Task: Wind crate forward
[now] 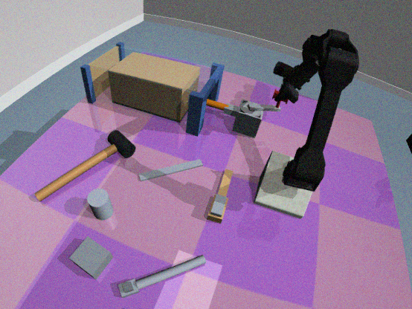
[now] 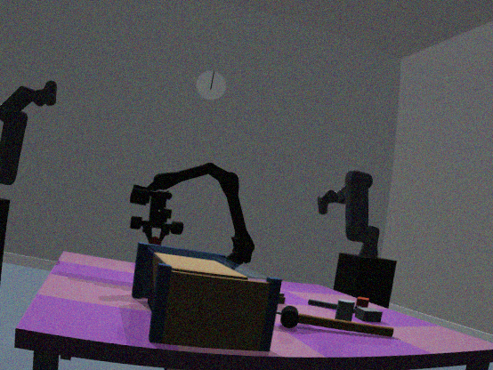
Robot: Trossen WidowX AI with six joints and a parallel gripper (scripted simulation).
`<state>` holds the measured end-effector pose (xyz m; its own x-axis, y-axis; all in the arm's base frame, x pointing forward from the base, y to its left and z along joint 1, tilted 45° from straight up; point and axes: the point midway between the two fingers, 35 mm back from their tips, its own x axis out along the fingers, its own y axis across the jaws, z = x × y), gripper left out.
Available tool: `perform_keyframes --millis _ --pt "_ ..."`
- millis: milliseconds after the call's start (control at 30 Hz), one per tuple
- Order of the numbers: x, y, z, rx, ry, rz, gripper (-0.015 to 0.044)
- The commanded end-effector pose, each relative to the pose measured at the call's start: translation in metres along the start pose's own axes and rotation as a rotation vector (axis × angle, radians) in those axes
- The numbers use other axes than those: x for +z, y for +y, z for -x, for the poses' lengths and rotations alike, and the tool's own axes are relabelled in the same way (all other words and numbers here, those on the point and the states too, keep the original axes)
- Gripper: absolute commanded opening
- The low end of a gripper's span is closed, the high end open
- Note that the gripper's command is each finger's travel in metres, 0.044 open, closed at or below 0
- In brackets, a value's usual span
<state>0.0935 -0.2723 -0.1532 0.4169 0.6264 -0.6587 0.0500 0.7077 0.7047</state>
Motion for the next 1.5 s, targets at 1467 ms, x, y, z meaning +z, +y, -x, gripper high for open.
perform_keyframes --millis 1467 --pt "0.057 -0.042 -0.023 -0.029 -0.019 0.030 0.0000"
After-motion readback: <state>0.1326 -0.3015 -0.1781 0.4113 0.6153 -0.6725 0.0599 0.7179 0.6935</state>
